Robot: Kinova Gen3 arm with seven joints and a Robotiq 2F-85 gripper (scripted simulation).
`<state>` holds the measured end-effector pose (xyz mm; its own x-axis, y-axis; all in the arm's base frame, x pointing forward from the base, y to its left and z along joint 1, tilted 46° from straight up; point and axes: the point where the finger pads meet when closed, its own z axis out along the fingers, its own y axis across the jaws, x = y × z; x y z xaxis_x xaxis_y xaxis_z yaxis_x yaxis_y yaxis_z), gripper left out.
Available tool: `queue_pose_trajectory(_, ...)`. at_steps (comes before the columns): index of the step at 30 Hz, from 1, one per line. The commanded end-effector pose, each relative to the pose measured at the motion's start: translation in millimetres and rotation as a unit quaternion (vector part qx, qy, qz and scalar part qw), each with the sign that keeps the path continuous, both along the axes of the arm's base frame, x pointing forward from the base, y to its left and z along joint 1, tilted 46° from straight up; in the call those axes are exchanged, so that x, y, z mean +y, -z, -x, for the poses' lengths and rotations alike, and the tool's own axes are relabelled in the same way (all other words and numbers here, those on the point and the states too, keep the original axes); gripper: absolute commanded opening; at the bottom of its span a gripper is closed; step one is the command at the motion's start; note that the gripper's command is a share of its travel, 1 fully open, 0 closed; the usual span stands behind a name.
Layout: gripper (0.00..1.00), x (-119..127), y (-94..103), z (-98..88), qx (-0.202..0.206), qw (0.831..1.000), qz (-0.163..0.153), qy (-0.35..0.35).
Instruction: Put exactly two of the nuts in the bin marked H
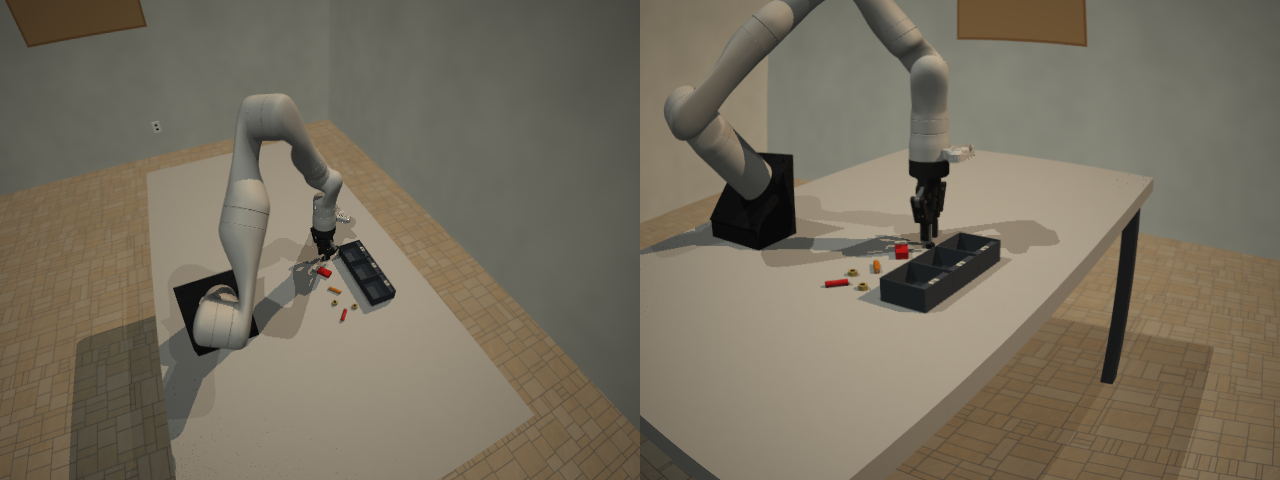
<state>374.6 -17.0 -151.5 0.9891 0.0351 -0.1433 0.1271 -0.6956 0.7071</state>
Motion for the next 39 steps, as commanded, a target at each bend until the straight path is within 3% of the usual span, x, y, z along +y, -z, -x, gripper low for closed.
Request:
queue_pose_trajectory(1,0.31,0.8,0.4,-0.9,0.000,1.000,0.000,-0.001)
queue_pose_trajectory(26,0.31,-7.3,9.3,-0.4,0.000,1.000,0.000,-0.001)
queue_pose_trajectory(27,0.11,-7.3,9.3,-0.4,0.000,1.000,0.000,-0.001)
queue_pose_trajectory(39,0.11,-7.3,9.3,-0.4,0.000,1.000,0.000,-0.001)
